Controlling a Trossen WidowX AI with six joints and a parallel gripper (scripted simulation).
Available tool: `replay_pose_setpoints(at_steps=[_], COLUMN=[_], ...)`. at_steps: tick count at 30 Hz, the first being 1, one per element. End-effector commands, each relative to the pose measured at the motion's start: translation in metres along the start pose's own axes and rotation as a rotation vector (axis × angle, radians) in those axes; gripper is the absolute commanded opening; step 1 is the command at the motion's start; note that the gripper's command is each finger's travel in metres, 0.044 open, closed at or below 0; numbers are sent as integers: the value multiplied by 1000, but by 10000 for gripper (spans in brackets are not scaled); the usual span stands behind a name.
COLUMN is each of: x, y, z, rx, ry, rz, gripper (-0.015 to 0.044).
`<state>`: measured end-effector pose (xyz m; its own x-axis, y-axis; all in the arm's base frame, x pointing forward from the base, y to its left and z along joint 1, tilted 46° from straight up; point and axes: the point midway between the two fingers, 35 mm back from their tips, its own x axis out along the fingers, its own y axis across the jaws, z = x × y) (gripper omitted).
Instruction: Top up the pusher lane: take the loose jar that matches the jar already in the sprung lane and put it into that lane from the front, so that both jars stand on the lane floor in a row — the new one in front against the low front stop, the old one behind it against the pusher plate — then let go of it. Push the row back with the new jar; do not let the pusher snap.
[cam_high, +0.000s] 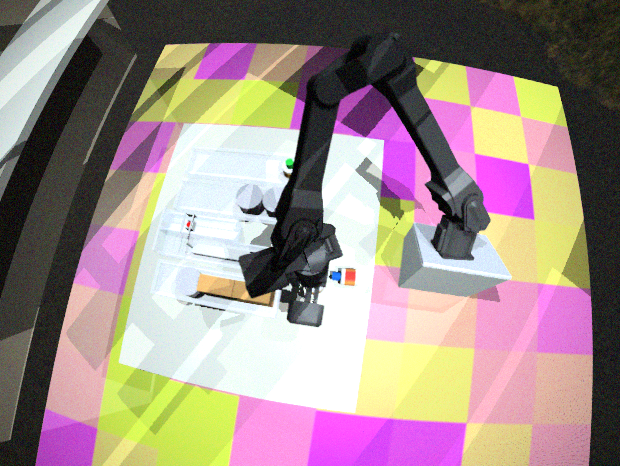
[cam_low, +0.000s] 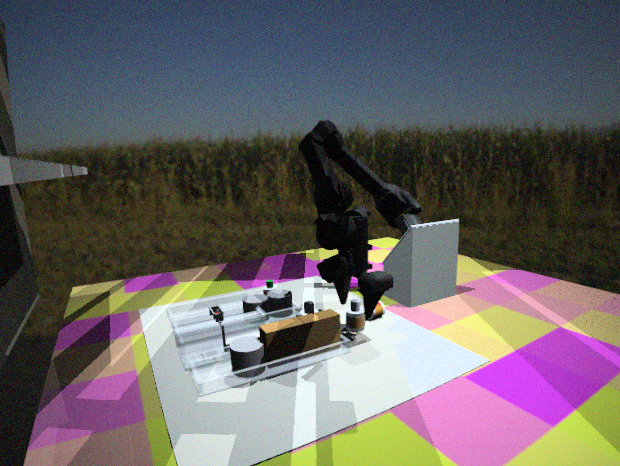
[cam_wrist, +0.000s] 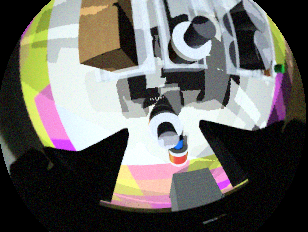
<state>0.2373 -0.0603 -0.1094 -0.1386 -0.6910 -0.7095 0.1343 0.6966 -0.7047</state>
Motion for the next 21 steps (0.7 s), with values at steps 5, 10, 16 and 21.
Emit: replay_pose_setpoints(at_steps=[5,10,16,21], x=[13,16,16,16], y=[-1,-1,-1,-1], z=[-2,-2,-2,-2], rx=[-8,-8,-8,-8], ry=[2,2,2,2], rz=[-6,-6,-6,-6], gripper=[440,387,230,177])
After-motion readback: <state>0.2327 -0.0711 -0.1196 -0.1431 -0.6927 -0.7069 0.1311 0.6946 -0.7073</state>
